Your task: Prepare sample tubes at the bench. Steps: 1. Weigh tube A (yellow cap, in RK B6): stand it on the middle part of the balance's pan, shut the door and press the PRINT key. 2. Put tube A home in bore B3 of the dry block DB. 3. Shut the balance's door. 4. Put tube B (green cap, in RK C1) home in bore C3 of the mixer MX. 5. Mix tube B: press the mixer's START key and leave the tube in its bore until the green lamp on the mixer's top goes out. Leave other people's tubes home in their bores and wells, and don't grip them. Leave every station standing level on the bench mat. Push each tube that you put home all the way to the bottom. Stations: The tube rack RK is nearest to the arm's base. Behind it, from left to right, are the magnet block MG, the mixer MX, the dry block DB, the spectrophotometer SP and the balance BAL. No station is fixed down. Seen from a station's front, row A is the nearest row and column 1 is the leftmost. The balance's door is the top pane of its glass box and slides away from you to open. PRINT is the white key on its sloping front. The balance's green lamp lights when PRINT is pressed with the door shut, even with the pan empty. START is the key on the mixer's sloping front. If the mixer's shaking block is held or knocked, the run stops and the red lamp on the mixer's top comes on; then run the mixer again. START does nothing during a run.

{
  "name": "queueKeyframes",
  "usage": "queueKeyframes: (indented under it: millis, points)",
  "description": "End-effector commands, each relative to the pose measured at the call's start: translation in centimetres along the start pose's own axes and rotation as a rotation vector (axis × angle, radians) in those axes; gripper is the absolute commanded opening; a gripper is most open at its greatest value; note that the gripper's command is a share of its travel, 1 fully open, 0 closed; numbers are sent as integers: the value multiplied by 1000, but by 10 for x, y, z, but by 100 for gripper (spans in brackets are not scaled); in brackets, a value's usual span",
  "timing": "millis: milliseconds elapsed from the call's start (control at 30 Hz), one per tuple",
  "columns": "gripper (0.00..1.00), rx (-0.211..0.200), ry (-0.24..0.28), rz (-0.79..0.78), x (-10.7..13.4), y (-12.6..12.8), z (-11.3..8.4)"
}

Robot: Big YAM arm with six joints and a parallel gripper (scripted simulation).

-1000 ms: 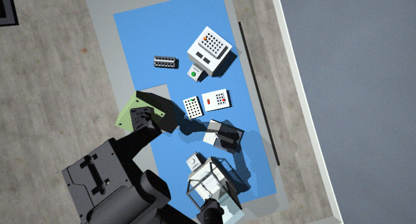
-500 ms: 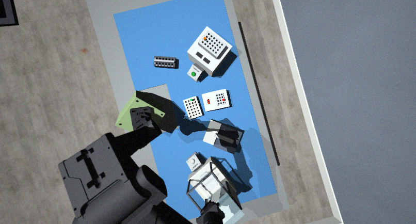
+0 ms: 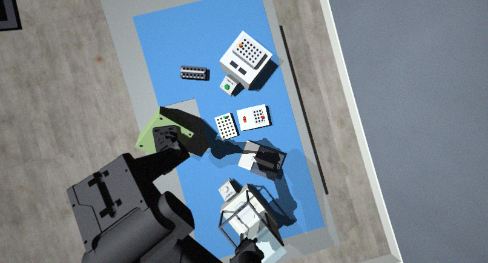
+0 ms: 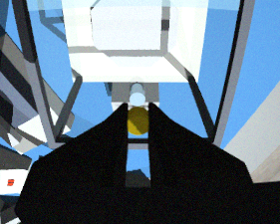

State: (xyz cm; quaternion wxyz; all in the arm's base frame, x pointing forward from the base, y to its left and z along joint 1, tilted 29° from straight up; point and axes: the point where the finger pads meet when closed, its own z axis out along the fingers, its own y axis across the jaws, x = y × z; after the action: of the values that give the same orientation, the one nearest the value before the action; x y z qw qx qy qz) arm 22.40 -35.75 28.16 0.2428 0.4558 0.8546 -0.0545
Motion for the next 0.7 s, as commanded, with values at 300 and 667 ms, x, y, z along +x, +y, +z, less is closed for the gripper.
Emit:
queueKeyframes:
  millis: [300, 667]
  points:
    - [9, -21, -108, -120, -24, 40, -19]
    - [9, -55, -72, -260, -15, 100, 19]
